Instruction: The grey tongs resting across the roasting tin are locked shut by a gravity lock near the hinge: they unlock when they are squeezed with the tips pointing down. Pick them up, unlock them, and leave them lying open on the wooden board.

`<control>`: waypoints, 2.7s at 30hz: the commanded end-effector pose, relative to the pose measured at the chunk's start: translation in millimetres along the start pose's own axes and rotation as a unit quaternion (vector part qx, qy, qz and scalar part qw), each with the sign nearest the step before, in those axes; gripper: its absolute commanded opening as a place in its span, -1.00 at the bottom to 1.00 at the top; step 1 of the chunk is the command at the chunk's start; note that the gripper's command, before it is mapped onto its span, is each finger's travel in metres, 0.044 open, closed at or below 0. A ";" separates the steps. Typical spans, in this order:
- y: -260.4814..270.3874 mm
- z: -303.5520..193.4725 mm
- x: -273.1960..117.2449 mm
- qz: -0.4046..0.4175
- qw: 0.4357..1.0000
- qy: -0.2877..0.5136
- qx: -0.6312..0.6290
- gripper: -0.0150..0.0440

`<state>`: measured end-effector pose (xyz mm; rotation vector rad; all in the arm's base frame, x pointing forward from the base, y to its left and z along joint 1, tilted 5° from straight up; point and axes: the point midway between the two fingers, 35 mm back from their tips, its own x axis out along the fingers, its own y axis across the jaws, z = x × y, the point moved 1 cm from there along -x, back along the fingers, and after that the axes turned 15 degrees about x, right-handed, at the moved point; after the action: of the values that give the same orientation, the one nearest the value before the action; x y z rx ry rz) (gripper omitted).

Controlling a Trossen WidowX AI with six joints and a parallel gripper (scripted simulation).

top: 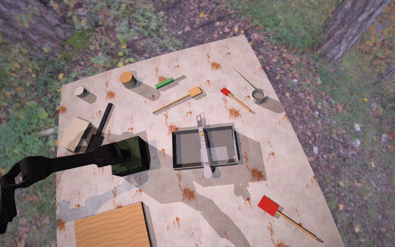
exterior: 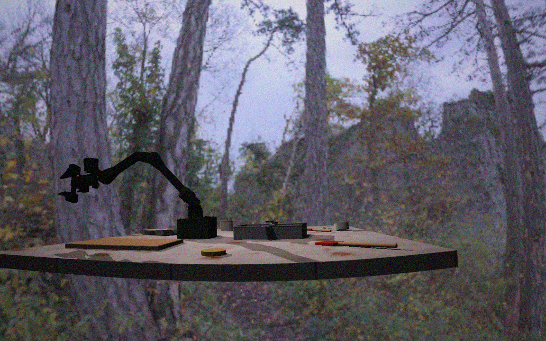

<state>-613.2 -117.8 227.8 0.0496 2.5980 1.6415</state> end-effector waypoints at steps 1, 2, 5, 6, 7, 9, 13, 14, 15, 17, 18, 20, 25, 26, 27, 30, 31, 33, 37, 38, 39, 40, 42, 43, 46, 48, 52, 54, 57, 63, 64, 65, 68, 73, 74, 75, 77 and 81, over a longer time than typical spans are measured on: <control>-0.7 -1.1 -0.5 -0.001 1.000 0.001 0.000 0.78; -1.8 -3.3 -1.5 -0.003 1.000 0.003 -0.001 0.69; -13.6 -20.5 -9.0 -0.017 1.000 0.017 -0.006 0.42; -19.4 -30.0 -13.8 -0.024 0.999 0.025 -0.007 0.39; -23.0 -32.0 -16.4 -0.031 0.999 0.025 -0.015 0.39; -34.5 -48.2 -25.6 -0.045 0.998 0.041 -0.025 0.39; -62.3 -89.2 -53.6 -0.083 0.993 0.080 -0.038 0.39; -70.7 -101.3 -62.5 -0.093 0.991 0.092 -0.041 0.39; -79.6 -113.8 -72.4 -0.104 0.988 0.104 -0.045 0.39; -96.1 -137.4 -93.3 -0.121 0.983 0.128 -0.054 0.39; -104.5 -148.9 -104.5 -0.132 0.980 0.141 -0.058 0.39; -121.6 -171.1 -128.5 -0.153 0.972 0.166 -0.065 0.39; -158.4 -215.5 -190.9 -0.201 0.949 0.224 -0.095 0.39; -165.9 -224.2 -205.6 -0.211 0.943 0.237 -0.099 0.39; -173.2 -232.5 -220.5 -0.221 0.937 0.250 -0.104 0.39; -193.2 -253.4 -266.3 -0.249 0.917 0.287 -0.121 0.39; -195.4 -252.7 -269.0 -0.250 0.914 0.290 -0.131 0.39; -200.5 -257.2 -281.3 -0.258 0.909 0.299 -0.135 0.39; -220.3 -274.3 -336.7 -0.288 0.882 0.341 -0.153 0.39; -225.5 -277.6 -352.4 -0.293 0.874 0.351 -0.163 0.39; -230.4 -281.0 -369.5 -0.301 0.865 0.363 -0.169 0.39; -235.3 -284.1 -387.2 -0.310 0.856 0.375 -0.175 0.39; -241.2 -286.1 -407.3 -0.316 0.844 0.391 -0.186 0.39; -242.8 -286.0 -412.4 -0.319 0.841 0.395 -0.188 0.39; -250.5 -288.2 -445.1 -0.333 0.822 0.416 -0.200 0.39; -257.5 -288.1 -478.1 -0.347 0.802 0.437 -0.212 0.39; -270.1 -280.4 -545.0 -0.375 0.757 0.478 -0.242 0.39; -273.8 -274.7 -580.4 -0.386 0.732 0.501 -0.255 0.39; -276.1 -264.5 -623.6 -0.393 0.698 0.532 -0.273 0.39; -277.8 -226.4 -719.4 -0.423 0.616 0.588 -0.309 0.39; -277.4 -218.5 -732.5 -0.421 0.601 0.599 -0.322 0.39; -276.6 -209.5 -747.1 -0.422 0.585 0.609 -0.331 0.39; -272.3 -179.0 -792.6 -0.430 0.535 0.636 -0.352 0.39; -260.1 -123.7 -853.4 -0.430 0.456 0.676 -0.387 0.39; -257.0 -109.9 -865.6 -0.431 0.438 0.683 -0.394 0.39; -253.7 -95.8 -877.1 -0.432 0.420 0.690 -0.401 0.39; -246.5 -66.7 -898.0 -0.431 0.384 0.703 -0.415 0.39; -230.3 -4.0 -931.5 -0.423 0.308 0.728 -0.443 0.39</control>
<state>292.7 -324.2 63.5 -3.0927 0.4494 2.2691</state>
